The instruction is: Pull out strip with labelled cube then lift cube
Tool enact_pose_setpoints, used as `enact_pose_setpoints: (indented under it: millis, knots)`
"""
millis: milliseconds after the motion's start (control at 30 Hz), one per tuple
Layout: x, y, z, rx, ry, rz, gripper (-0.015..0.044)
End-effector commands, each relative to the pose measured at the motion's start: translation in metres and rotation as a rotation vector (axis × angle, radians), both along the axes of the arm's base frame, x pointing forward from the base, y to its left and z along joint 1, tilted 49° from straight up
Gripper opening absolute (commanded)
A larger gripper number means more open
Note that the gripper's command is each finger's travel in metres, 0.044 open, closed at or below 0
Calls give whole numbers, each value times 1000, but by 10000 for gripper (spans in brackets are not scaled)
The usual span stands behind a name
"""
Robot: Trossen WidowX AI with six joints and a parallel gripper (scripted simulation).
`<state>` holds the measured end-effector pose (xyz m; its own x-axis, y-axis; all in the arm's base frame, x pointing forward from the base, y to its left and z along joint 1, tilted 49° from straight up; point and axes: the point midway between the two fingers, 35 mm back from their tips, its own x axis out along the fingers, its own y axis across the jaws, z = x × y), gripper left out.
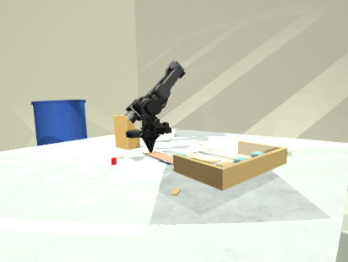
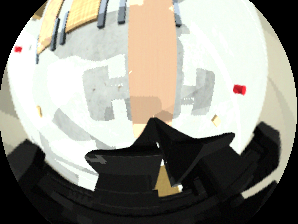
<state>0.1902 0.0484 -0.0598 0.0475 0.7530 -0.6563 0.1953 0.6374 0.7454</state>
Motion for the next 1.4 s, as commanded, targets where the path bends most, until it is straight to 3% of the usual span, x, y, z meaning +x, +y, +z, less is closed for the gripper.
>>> enact_pose_setpoints:
  millis: [0,733,1067,1367]
  knots:
    - [-10,4,-2,1,26,15,0]
    - [-10,4,-2,1,26,15,0]
    - [0,-32,27,-2,25,15,0]
    - [36,-38,21,-6,-55,83,236]
